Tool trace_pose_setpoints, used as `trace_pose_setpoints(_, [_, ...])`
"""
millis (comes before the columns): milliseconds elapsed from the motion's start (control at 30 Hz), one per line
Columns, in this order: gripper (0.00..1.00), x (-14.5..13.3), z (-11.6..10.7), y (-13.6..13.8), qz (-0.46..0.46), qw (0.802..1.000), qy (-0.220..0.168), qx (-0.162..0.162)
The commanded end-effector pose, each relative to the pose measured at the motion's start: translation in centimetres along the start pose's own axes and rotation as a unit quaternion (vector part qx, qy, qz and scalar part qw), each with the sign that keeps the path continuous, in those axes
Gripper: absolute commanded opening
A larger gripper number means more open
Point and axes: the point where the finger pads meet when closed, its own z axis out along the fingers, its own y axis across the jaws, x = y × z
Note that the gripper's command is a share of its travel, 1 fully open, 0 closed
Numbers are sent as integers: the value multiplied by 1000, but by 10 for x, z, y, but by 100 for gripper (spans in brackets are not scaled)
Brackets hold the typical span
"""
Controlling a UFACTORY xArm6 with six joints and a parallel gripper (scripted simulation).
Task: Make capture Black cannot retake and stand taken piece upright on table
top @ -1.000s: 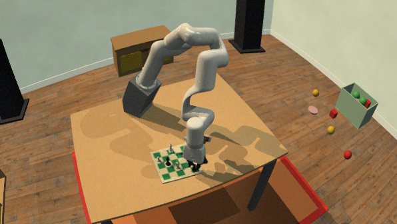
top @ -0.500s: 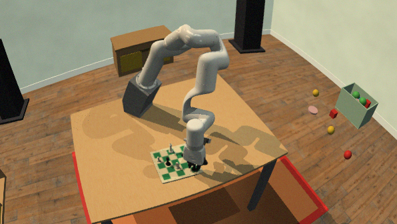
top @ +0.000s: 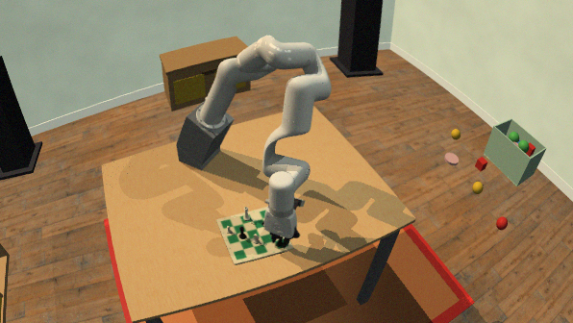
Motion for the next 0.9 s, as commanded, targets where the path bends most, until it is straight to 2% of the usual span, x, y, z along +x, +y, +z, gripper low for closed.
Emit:
trace_pose_setpoints(0, [37, -1, -1, 1, 0, 1000, -1, -1])
trace_pose_setpoints(333, [37, -1, -1, 1, 0, 1000, -1, -1])
trace_pose_setpoints(367, [0, -1, -1, 1, 0, 1000, -1, -1])
trace_pose_setpoints(867, [0, -1, -1, 1, 0, 1000, -1, -1])
